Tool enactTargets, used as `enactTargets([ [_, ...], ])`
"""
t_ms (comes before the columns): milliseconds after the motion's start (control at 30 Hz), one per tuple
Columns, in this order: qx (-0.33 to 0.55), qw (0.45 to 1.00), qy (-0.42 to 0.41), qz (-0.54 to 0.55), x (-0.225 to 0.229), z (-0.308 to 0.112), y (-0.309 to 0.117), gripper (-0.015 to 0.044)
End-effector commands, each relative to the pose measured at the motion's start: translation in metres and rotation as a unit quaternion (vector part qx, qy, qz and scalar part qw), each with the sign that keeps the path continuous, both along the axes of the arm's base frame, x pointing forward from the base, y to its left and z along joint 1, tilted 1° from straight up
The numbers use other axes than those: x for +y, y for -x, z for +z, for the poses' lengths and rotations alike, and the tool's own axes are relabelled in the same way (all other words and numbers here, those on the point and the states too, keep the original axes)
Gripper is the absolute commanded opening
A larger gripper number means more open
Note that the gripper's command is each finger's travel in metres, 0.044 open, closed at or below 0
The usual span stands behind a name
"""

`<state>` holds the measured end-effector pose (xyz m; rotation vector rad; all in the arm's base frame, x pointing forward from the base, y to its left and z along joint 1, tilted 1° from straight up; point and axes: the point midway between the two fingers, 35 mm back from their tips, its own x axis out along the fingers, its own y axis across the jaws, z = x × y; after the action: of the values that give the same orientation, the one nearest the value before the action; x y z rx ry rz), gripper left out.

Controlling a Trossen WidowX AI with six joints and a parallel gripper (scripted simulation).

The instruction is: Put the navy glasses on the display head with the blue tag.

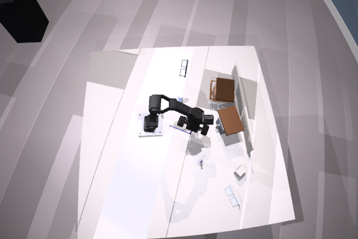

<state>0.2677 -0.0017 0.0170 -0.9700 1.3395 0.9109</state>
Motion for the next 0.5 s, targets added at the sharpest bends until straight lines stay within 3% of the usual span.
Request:
enactTargets([
  [0,0.0,1.0,0.0,0.0,0.0,0.005,-0.001,0.0],
  [467,0.0,1.0,-0.002,0.0,0.002,0.08,-0.005,0.0],
])
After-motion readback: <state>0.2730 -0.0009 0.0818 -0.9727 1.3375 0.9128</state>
